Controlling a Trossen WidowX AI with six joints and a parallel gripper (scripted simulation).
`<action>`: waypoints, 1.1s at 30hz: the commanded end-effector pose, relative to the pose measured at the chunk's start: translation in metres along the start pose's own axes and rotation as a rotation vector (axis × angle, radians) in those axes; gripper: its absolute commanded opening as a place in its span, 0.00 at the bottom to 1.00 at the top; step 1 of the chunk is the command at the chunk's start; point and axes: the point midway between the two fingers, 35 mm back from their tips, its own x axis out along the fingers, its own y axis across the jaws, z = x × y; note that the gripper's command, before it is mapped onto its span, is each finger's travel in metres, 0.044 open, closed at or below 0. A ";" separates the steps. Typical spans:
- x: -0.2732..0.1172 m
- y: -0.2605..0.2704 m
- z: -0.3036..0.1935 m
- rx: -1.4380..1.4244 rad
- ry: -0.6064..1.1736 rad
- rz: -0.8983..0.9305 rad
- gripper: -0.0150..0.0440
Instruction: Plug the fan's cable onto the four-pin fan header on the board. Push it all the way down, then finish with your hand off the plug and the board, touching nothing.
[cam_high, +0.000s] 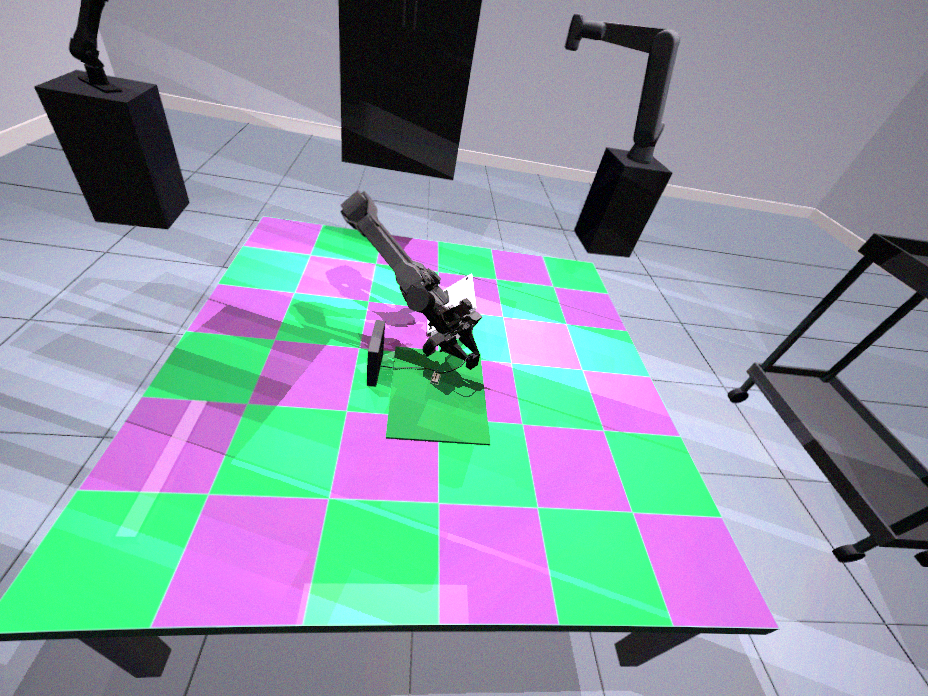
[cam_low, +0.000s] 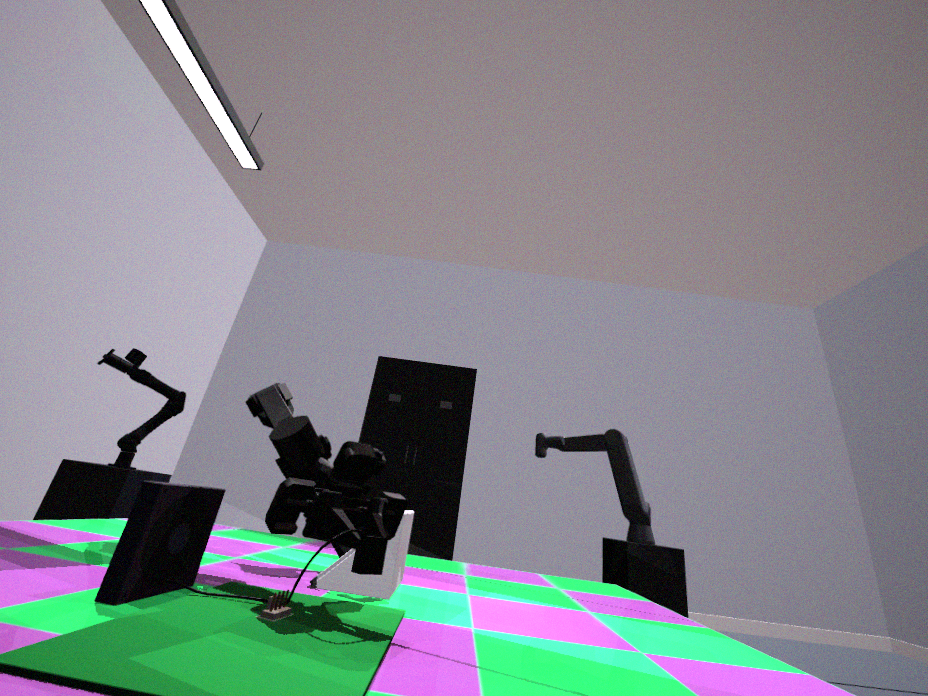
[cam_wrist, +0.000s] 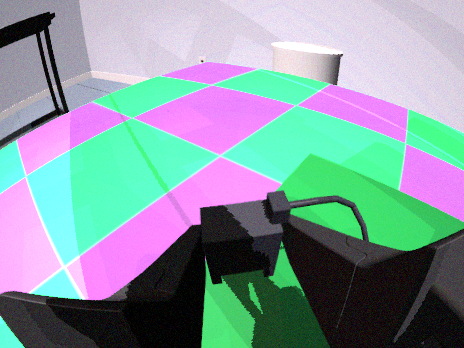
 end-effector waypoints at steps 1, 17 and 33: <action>0.001 -0.001 -0.002 0.001 -0.001 -0.001 0.25; 0.004 -0.004 -0.012 -0.001 0.001 0.001 0.25; 0.008 -0.007 -0.021 -0.002 0.001 0.001 0.25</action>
